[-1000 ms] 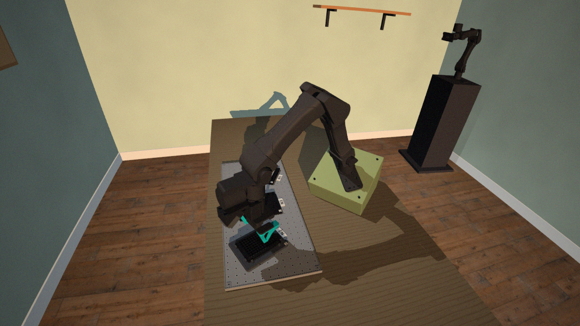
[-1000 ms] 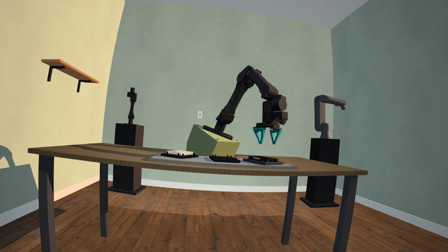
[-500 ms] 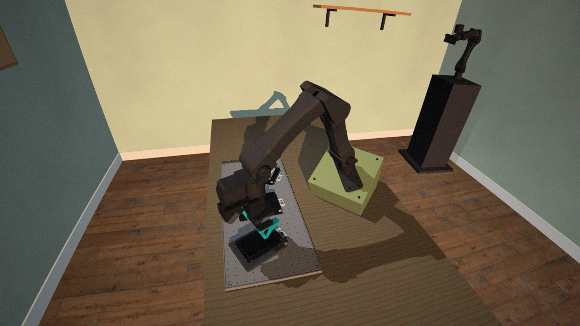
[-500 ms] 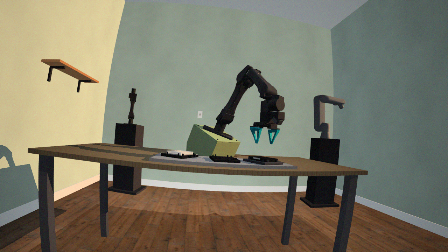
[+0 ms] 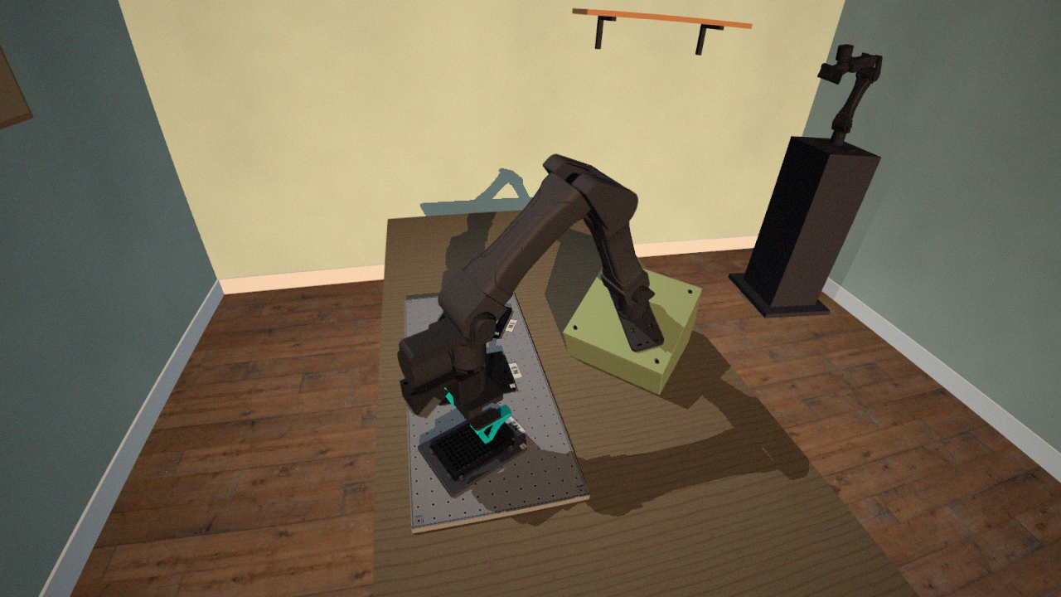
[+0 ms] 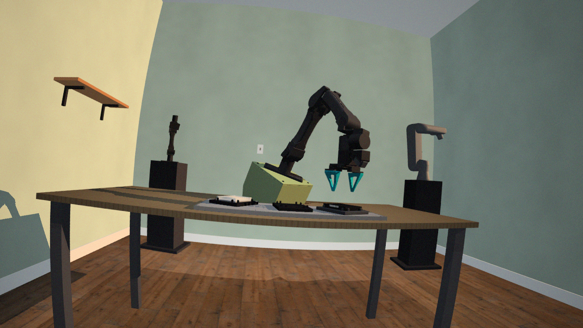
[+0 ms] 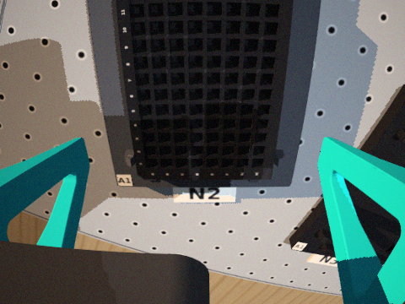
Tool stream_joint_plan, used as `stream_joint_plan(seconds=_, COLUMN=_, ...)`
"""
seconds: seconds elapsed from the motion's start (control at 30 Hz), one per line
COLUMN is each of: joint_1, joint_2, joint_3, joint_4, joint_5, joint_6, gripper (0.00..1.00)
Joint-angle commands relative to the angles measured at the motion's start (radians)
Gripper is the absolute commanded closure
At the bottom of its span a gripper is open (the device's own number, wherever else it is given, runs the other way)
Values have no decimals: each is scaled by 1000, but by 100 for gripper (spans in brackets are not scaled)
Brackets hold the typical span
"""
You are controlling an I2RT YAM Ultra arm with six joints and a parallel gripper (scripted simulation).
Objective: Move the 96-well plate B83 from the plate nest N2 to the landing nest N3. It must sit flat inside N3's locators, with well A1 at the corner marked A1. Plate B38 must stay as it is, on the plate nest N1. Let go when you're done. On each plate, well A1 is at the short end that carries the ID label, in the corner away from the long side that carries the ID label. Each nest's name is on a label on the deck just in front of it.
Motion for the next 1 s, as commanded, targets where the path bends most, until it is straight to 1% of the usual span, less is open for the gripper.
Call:
stream_joint_plan(seconds=0.0, joint_1=0, joint_2=-3, joint_3=0, joint_4=22, joint_5=2, joint_6=2, gripper=0)
stream_joint_plan(seconds=0.9, joint_1=17, joint_2=83, joint_3=-48, joint_4=158, joint_5=8, joint_6=18, gripper=0)
stream_joint_plan(seconds=0.97, joint_1=17, joint_2=83, joint_3=-48, joint_4=158, joint_5=8, joint_6=18, gripper=0)
